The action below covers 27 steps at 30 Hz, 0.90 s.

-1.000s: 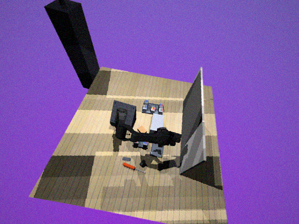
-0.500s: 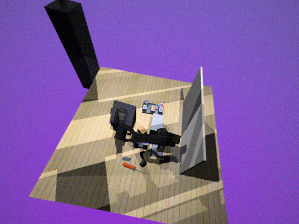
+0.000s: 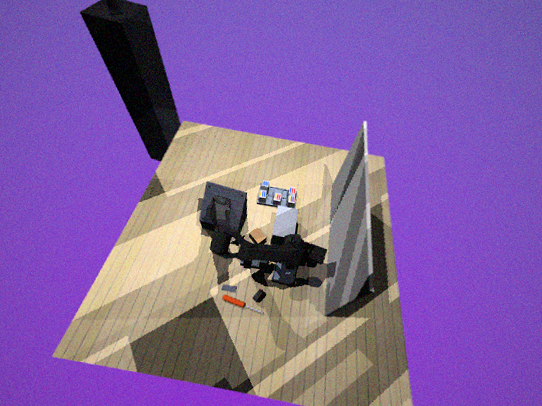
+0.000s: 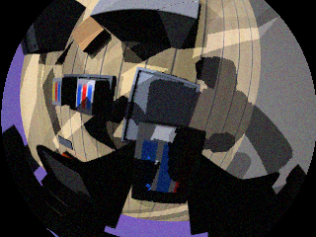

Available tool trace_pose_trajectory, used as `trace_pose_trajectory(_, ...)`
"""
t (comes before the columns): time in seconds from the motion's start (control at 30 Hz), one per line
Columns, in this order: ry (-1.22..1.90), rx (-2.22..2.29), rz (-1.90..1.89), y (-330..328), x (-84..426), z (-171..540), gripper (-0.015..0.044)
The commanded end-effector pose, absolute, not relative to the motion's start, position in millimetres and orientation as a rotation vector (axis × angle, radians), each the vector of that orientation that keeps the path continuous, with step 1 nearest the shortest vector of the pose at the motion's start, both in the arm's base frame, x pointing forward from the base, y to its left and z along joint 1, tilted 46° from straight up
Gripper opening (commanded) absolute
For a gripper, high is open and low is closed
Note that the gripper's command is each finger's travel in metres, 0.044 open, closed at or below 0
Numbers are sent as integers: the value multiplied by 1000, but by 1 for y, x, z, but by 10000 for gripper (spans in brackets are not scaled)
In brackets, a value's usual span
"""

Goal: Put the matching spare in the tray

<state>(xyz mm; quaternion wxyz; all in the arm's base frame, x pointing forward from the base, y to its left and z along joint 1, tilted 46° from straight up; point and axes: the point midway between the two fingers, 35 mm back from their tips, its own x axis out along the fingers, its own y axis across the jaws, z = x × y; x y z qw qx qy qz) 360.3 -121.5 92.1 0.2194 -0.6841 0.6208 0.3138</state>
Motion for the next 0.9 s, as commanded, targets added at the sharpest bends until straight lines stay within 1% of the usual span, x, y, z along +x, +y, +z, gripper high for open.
trace_pose_trajectory(0.0, 1720, -1892, 882, -124, 359, 86, 0)
trace_pose_trajectory(0.87, 1722, -1894, 879, -144, 358, 69, 0)
